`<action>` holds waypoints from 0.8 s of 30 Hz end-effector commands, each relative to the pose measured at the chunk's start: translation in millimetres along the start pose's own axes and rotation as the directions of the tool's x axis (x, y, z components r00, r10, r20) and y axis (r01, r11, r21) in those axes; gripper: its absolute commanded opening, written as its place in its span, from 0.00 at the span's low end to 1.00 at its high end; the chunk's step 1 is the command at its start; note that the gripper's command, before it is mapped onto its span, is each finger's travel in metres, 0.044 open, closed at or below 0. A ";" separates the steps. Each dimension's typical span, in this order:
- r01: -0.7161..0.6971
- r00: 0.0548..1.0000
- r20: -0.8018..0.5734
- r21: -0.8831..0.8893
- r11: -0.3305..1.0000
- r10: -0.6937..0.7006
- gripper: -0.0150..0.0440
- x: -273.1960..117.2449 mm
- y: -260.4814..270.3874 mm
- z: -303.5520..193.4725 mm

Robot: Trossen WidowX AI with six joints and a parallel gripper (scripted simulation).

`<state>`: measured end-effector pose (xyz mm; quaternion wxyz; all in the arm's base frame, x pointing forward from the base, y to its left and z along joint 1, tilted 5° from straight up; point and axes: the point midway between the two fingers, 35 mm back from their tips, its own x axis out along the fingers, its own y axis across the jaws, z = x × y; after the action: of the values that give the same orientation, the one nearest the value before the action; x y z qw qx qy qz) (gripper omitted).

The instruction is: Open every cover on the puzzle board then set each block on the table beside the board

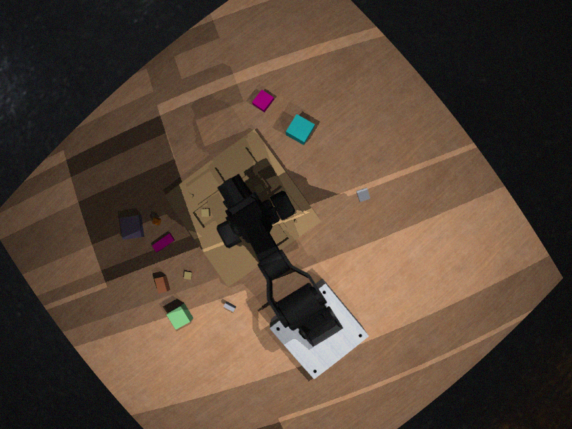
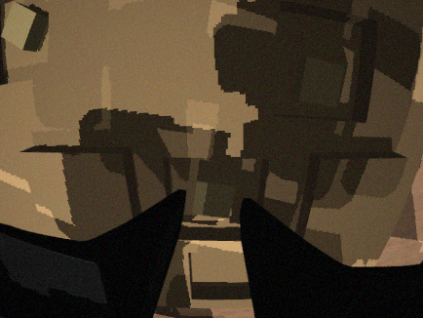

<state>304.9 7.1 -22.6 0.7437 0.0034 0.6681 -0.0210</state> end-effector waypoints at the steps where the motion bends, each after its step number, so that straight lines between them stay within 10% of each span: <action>1: 0.001 1.000 0.001 -0.001 1.000 -0.001 0.50 3.2 -0.4 0.0; 24: 0.000 1.000 0.000 0.000 1.000 0.000 0.39 0.8 0.0 0.3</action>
<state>304.5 6.9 -26.8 0.7424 0.0035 0.6696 -0.0213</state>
